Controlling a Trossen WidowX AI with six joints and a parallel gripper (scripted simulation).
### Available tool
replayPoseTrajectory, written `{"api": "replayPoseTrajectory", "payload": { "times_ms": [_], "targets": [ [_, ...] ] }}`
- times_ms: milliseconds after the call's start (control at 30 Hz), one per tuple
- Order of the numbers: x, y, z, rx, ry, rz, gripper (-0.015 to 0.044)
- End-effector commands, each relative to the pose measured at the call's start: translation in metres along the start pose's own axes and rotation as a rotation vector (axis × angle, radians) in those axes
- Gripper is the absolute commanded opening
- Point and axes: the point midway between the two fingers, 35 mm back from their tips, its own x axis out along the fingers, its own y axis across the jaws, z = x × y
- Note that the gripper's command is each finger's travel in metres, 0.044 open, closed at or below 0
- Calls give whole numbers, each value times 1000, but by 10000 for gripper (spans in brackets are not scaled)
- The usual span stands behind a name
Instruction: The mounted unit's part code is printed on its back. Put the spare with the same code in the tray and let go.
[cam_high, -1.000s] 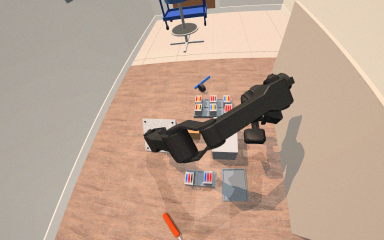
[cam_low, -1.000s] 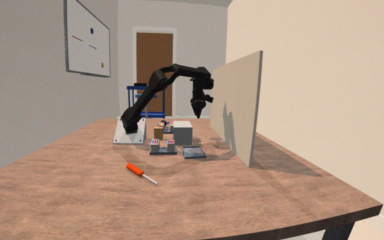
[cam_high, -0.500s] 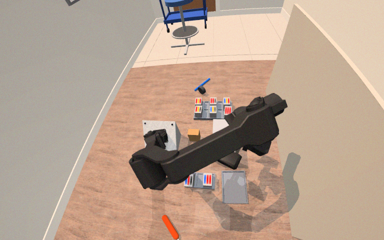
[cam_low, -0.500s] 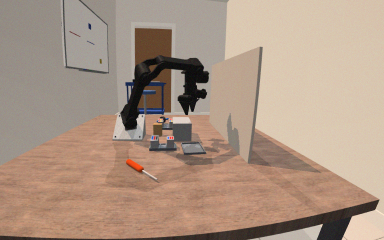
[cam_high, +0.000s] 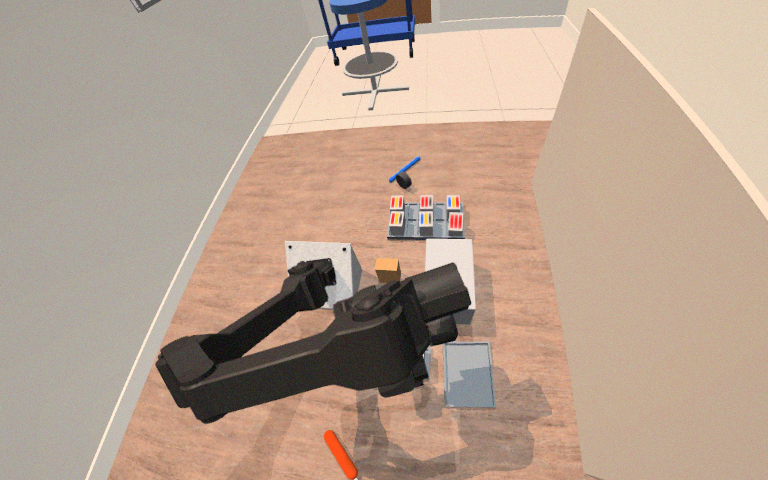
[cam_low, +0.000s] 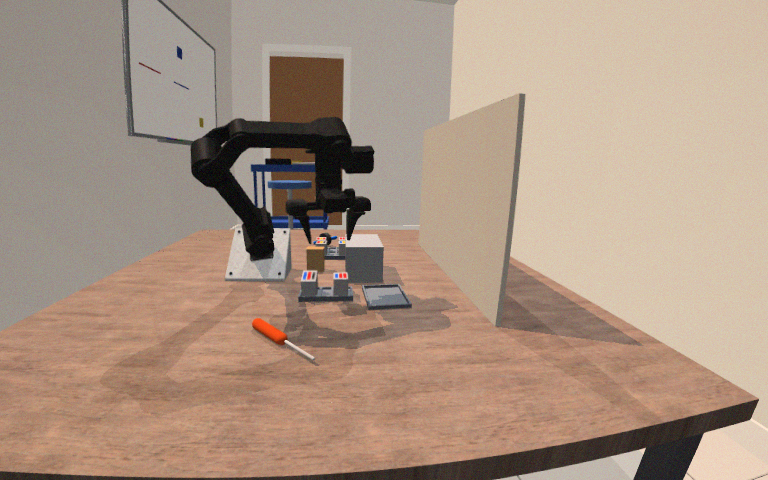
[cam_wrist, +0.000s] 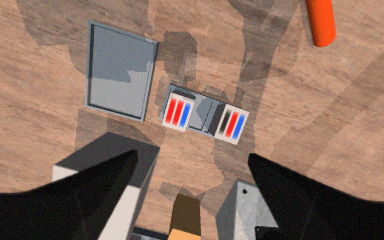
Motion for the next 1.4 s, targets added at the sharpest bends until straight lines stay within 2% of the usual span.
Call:
{"api": "replayPoseTrajectory", "payload": {
  "times_ms": [0, 333, 500, 533, 967, 1367],
  "targets": [
    [16, -43, -2, 241, -7, -11, 440],
    [16, -43, -2, 241, -7, -11, 440],
    [34, -49, -3, 306, -27, -20, 309],
    [35, -50, -3, 311, -28, -21, 300],
    [36, -49, -3, 311, -28, -21, 300],
    [54, -47, -4, 312, -17, -19, 300]
  ]
}}
